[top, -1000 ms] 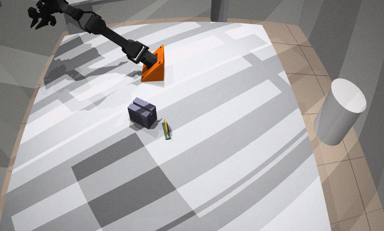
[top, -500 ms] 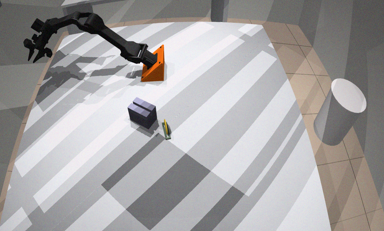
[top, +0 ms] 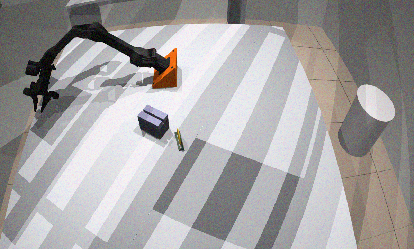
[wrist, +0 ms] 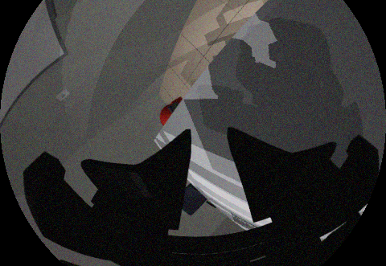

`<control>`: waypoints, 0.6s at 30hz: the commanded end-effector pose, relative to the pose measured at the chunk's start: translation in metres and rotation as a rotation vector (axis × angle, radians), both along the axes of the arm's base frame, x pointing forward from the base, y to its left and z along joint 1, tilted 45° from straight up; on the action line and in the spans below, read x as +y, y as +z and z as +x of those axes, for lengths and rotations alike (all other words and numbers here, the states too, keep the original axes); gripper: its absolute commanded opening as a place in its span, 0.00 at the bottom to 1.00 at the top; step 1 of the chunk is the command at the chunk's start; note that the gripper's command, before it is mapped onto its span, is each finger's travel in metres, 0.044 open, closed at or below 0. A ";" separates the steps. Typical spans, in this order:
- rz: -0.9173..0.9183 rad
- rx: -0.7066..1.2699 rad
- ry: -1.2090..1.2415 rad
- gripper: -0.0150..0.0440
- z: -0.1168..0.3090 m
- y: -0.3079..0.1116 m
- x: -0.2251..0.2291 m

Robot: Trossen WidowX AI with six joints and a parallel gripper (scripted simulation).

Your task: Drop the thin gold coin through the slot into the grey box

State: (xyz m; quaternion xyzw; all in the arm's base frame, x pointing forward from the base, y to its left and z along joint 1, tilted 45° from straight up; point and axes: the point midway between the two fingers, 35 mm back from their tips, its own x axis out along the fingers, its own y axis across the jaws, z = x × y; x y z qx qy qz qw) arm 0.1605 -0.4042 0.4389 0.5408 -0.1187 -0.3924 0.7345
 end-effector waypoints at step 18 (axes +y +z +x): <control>0.242 0.672 0.483 0.53 0.233 -0.207 0.159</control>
